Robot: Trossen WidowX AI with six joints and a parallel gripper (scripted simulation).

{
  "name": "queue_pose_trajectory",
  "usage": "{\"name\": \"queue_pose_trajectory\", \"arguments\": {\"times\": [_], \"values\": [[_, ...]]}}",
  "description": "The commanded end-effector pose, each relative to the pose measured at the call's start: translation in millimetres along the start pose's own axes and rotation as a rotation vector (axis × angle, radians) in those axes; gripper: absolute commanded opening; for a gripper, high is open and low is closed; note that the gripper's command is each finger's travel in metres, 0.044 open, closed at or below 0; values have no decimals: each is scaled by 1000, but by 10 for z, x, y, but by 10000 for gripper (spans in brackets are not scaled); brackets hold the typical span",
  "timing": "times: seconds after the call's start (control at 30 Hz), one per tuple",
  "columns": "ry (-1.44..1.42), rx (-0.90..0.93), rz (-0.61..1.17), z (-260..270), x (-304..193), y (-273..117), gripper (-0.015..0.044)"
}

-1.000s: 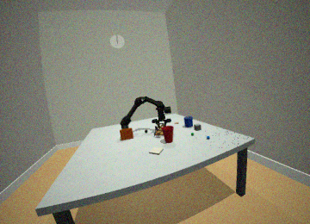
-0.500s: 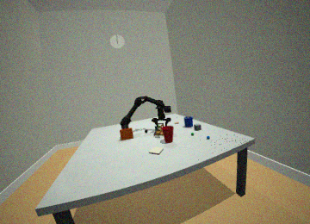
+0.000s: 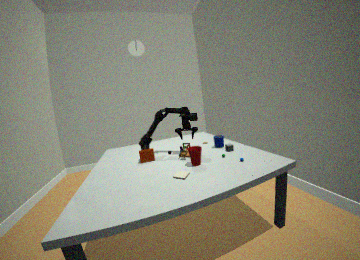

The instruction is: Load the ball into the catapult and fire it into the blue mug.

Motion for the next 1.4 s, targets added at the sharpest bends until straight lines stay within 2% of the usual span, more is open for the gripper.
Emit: {"name": "queue_pose_trajectory", "arguments": {"times": [0.0, 0.13, 1.37], "values": [[3, -8, -2, 15, -9, 28, 440], [3, -7, -4, 16, -8, 402, 440], [2, -6, -6, 16, -4, 949, 440]]}}
Point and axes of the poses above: the point midway between the two fingers, 35 mm back from their tips, its own y axis out along the fingers, its own z axis across the jaws, x = y × z, the point moved 9 cm from there along -y, back along the fingers
